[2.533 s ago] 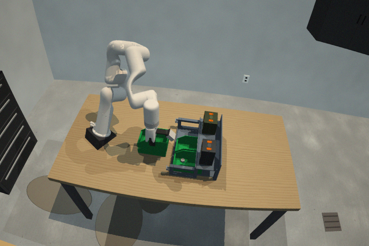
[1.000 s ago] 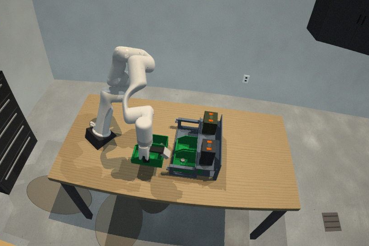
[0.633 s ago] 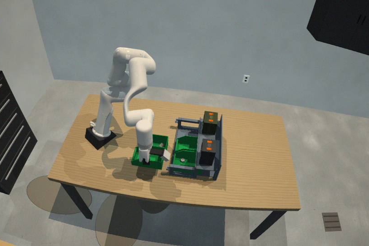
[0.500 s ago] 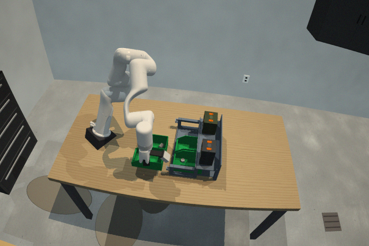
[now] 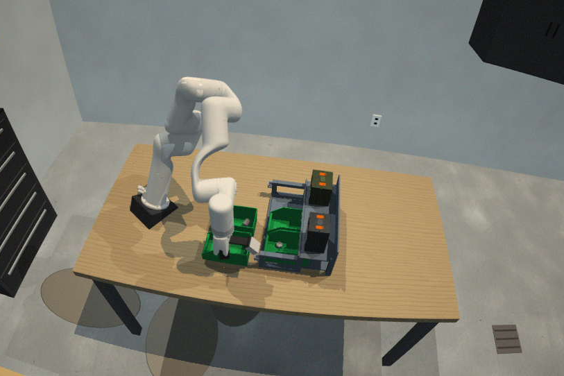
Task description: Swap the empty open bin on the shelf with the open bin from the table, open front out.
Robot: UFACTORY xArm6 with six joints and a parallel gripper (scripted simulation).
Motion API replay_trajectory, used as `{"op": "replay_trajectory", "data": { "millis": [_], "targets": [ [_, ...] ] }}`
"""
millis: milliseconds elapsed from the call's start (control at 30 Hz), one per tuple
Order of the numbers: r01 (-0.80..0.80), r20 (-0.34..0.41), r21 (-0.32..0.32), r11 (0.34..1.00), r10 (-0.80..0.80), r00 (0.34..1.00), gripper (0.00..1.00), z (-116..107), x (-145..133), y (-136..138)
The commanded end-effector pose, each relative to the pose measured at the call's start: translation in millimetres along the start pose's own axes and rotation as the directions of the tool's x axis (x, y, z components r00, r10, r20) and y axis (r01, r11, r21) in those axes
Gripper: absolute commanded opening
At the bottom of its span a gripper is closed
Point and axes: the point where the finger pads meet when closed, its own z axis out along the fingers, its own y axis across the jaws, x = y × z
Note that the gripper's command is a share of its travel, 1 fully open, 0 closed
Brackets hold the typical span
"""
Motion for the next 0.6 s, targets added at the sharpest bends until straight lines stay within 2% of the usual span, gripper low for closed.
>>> {"op": "replay_trajectory", "data": {
  "millis": [0, 567],
  "targets": [
    [0.001, -0.003, -0.003, 1.000, -0.001, 1.000, 0.00, 3.0, 1.4, 1.1],
    [0.001, -0.003, -0.003, 1.000, -0.001, 1.000, 0.00, 7.3, 1.4, 1.2]
  ]
}}
